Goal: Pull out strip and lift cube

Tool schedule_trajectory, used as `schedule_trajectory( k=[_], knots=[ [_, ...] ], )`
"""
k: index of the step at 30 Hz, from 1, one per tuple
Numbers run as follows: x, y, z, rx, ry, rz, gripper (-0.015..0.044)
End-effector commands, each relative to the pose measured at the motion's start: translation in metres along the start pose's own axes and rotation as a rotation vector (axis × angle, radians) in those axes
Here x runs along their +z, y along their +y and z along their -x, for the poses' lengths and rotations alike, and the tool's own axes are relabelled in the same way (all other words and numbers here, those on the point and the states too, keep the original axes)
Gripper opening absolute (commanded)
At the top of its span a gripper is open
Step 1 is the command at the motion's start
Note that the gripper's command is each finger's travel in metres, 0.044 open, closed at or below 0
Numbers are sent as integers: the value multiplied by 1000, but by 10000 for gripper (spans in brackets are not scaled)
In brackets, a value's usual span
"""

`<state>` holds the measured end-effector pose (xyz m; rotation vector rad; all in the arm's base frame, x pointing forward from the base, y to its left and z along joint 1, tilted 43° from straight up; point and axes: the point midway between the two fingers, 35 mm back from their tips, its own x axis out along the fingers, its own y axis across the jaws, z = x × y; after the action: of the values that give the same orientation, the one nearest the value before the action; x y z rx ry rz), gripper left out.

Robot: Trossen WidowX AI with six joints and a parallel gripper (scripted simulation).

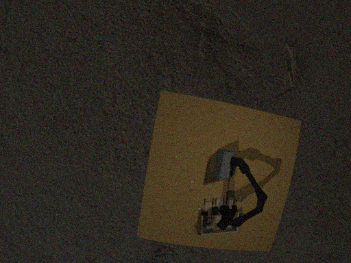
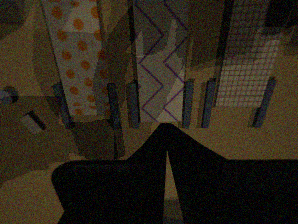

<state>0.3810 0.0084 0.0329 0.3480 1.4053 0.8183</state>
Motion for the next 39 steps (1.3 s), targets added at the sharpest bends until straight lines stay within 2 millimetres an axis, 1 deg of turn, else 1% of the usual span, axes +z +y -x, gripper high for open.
schedule_trajectory(
  k=[1, 39],
  knots=[
    [-2, 0, -8, -1, 10, 3, 0],
    [-1, 1, -69, 2, 9, 3, 0]
  ],
)
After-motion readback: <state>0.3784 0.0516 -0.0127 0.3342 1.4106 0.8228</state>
